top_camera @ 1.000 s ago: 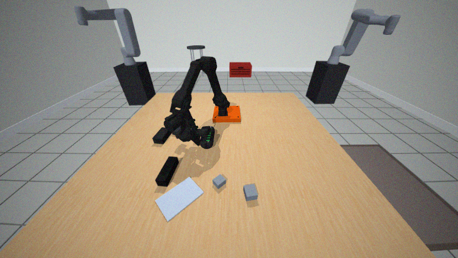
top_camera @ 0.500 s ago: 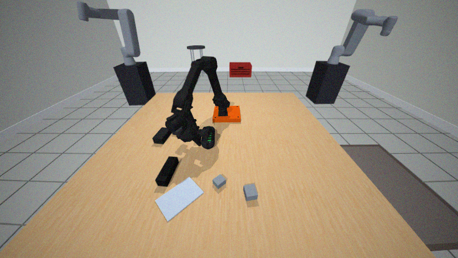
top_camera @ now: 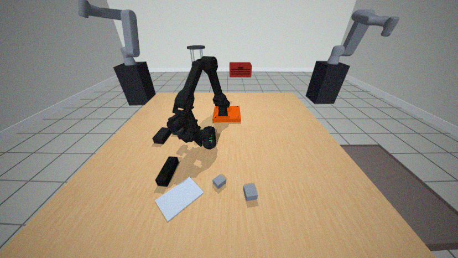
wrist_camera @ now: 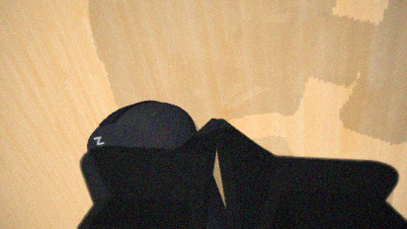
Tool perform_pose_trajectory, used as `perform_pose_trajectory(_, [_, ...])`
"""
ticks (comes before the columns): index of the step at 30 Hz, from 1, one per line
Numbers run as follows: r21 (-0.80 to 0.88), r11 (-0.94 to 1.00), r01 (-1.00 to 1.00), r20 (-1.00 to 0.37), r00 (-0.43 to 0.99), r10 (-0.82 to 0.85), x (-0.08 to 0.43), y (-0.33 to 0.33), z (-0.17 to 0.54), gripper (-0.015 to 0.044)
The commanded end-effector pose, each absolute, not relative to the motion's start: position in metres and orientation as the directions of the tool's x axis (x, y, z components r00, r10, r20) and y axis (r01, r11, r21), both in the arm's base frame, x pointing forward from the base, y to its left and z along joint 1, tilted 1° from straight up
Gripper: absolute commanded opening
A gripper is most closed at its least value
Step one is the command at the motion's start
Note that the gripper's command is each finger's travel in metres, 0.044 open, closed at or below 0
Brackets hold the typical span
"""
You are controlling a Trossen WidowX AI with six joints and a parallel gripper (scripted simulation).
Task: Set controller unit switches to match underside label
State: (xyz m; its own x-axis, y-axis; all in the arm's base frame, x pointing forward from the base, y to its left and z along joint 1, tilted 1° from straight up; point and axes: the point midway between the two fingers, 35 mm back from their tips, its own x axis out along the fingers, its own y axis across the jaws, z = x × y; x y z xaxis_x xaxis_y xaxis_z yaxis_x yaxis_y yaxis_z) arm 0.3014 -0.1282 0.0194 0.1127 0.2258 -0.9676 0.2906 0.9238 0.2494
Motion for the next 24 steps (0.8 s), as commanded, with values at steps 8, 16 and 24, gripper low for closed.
perform_pose_trajectory(8, [0.264, 0.922, 0.283, -0.964, 0.102, 0.245, 0.302, -0.114, 0.017, 0.0000])
perform_pose_trajectory(16, [0.254, 0.924, 0.286, -0.967, 0.103, 0.234, 0.283, -0.162, 0.056, 0.0000])
perform_pose_trajectory(24, [0.255, 0.925, 0.281, -0.967, 0.096, 0.237, 0.272, -0.174, 0.072, 0.0000])
